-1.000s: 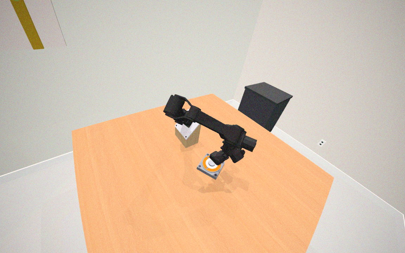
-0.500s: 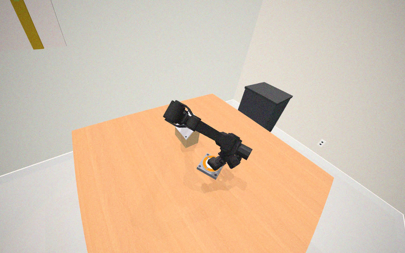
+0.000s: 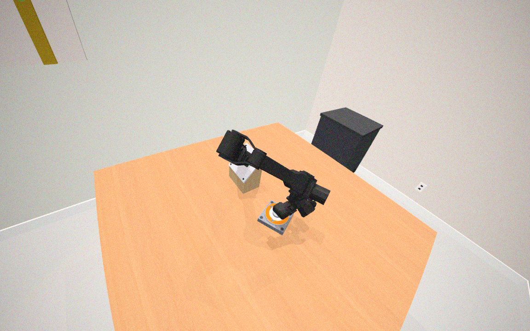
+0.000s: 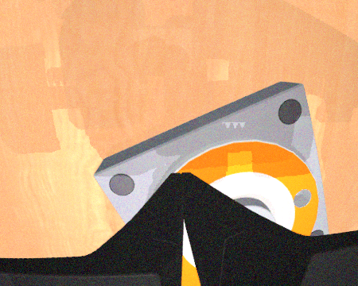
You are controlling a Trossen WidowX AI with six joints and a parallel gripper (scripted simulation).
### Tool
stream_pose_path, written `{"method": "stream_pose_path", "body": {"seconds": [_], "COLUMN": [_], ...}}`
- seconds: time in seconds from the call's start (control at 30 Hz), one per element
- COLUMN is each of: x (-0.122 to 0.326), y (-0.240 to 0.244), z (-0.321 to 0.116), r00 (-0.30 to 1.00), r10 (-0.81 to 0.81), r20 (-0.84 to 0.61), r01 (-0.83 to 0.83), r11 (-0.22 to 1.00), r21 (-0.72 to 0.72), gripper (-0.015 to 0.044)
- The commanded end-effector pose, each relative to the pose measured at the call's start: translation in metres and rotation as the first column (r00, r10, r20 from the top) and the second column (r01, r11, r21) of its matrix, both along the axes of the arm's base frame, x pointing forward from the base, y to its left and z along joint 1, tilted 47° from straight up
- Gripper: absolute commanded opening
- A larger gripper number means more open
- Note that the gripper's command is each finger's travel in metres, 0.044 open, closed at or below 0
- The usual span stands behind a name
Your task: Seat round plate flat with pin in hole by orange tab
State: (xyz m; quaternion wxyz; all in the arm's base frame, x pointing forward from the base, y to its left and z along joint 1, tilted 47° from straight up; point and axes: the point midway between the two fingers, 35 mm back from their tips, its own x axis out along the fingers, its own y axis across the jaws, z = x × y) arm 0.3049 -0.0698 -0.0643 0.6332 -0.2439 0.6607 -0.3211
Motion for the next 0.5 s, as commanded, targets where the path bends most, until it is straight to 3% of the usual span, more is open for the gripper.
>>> {"method": "stream_pose_path", "body": {"seconds": [0.0, 0.47], "x": [-0.007, -0.018], "y": [0.002, 0.009], "z": [-0.006, -0.011], "r00": [1.000, 1.000], "r10": [-0.004, -0.004], "r20": [-0.013, -0.013], "r01": [0.004, 0.004], "r11": [1.000, 1.000], "r21": [0.001, 0.002], "gripper": [0.0000, 0.0000]}}
